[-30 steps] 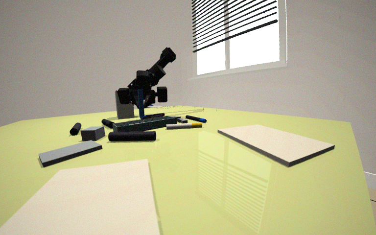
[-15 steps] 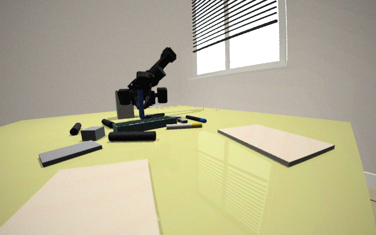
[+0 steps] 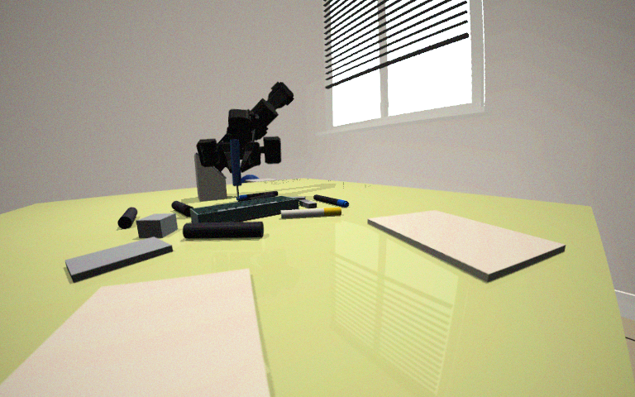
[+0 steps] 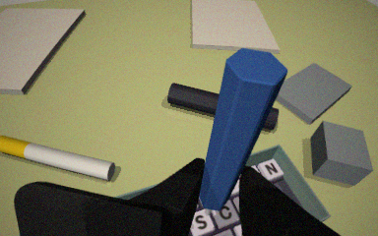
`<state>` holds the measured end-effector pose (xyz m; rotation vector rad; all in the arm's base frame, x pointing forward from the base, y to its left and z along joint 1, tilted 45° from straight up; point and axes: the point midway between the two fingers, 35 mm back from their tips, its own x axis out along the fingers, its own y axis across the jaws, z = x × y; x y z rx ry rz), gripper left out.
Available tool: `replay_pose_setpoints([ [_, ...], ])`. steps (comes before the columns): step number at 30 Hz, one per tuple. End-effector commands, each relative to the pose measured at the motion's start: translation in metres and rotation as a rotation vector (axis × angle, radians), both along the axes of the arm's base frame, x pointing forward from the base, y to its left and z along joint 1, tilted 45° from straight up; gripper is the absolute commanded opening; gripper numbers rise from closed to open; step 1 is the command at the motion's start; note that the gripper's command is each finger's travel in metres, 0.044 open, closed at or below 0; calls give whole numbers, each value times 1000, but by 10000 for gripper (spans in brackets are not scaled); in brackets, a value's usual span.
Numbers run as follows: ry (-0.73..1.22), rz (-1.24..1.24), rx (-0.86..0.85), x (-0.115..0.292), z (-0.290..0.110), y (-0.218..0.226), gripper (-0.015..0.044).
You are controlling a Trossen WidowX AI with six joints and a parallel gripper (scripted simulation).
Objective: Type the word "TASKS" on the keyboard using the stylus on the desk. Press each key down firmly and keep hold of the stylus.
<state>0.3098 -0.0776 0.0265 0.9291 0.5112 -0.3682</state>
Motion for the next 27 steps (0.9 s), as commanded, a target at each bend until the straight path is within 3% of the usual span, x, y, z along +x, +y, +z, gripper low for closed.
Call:
replay_pose_setpoints([
  [1, -6, 5, -4, 0, 9, -7, 81],
  [10, -6, -2, -2, -1, 7, -6, 51],
  [12, -5, -2, -2, -1, 8, -5, 0],
  [27, -3, 3, -1, 4, 49, 33, 0],
])
